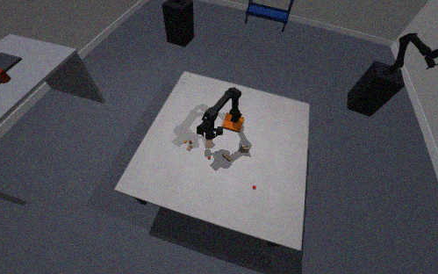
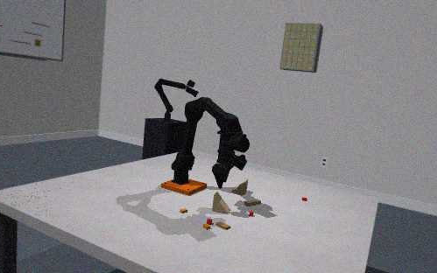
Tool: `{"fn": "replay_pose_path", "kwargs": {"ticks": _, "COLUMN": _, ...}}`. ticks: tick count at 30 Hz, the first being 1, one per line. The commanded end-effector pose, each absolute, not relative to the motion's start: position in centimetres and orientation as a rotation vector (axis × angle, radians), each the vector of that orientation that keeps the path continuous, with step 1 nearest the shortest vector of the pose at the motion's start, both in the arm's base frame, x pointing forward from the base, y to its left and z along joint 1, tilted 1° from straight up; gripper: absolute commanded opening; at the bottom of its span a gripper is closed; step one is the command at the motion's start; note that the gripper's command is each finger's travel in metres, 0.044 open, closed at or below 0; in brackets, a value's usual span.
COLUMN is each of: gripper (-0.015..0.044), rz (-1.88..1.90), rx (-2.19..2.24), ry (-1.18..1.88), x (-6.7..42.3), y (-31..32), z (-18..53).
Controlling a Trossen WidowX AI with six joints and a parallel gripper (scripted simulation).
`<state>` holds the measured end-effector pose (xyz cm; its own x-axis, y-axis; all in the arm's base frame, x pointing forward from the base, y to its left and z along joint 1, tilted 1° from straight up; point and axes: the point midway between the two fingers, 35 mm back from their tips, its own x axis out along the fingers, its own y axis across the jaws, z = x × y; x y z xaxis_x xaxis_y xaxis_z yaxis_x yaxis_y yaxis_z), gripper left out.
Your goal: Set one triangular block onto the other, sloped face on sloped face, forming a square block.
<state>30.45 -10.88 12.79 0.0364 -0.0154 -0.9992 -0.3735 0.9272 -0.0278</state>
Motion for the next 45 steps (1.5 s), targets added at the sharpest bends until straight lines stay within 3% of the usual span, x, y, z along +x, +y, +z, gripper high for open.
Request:
{"fn": "replay_pose_path", "kwargs": {"ticks": 1, "gripper": 0.044, "rz": 0.239, "rx": -0.288, "ry": 1.538, "x": 30.3, "y": -11.7, "z": 12.8}}
{"fn": "replay_pose_path", "kwargs": {"ticks": 45, "gripper": 0.044, "rz": 0.239, "rx": -0.288, "ry": 1.537, "x": 31.0, "y": -11.5, "z": 6.4}}
